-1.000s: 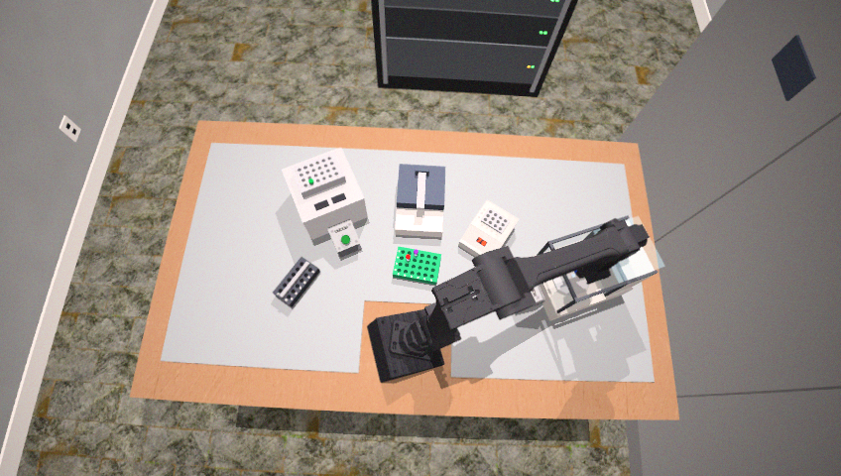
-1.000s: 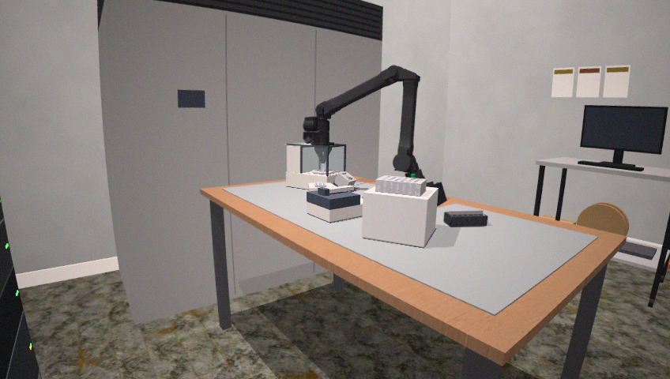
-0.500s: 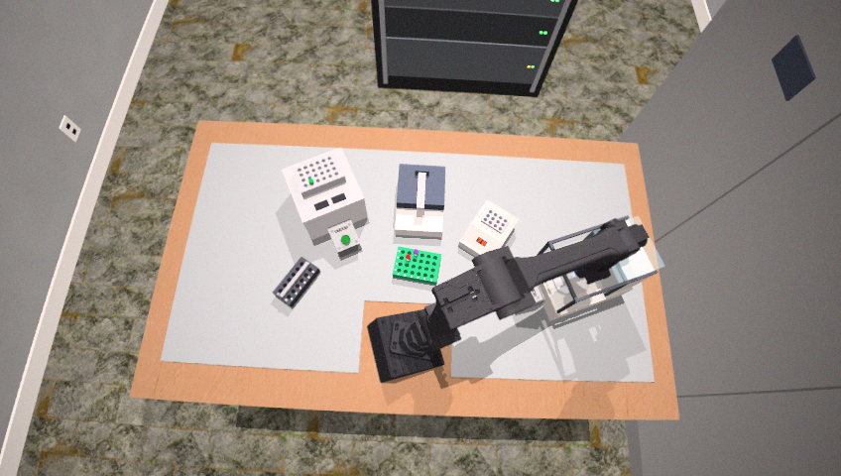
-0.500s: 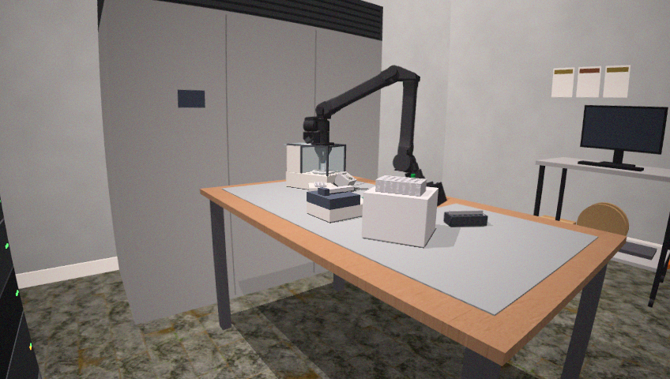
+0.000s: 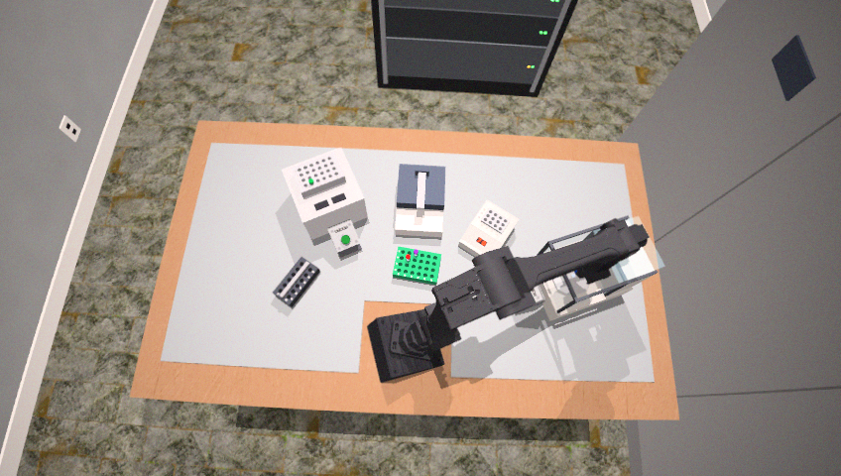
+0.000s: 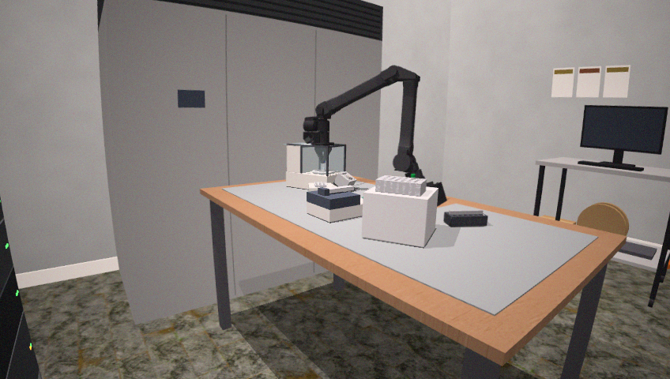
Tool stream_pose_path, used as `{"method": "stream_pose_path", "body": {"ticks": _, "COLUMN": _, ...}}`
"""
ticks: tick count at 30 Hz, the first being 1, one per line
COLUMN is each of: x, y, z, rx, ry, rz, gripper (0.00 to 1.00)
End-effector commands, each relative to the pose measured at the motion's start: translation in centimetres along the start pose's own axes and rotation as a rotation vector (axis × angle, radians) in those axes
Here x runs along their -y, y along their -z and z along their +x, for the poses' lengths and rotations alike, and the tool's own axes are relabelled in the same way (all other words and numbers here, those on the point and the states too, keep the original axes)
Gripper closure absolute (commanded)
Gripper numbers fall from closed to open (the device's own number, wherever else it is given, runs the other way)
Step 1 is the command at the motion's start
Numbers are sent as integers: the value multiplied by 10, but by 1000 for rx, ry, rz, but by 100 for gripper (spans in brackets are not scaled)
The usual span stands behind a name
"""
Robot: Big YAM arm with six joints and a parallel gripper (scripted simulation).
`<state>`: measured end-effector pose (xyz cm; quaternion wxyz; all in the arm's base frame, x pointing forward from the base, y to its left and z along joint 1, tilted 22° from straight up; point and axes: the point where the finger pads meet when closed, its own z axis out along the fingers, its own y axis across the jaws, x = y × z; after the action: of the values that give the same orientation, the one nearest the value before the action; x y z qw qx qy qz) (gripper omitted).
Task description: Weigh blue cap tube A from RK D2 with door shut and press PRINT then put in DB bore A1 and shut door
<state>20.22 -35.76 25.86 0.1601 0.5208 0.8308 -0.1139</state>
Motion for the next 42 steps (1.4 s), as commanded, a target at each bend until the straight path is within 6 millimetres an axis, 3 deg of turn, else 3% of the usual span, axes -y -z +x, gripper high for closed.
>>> {"method": "stream_pose_path", "body": {"ticks": 1, "x": 0, "y": 11, "z": -11, "rx": 31, "ry": -1, "rz": -4, "gripper": 91}}
{"method": "stream_pose_path", "body": {"ticks": 13, "x": 0, "y": 11, "z": -11, "rx": 31, "ry": -1, "rz": -4, "gripper": 91}}
{"method": "stream_pose_path", "body": {"ticks": 19, "x": 3, "y": -8, "z": -2, "rx": -3, "ry": 5, "rz": 0, "gripper": 91}}
{"method": "stream_pose_path", "body": {"ticks": 25, "x": 3, "y": -4, "z": -3, "rx": -3, "ry": 4, "rz": 0, "gripper": 91}}
{"method": "stream_pose_path", "body": {"ticks": 26, "x": 0, "y": 9, "z": -11, "rx": 31, "ry": -1, "rz": -4, "gripper": 91}}
{"method": "stream_pose_path", "body": {"ticks": 42, "x": 0, "y": 9, "z": -11, "rx": 31, "ry": -1, "rz": -4, "gripper": 91}}
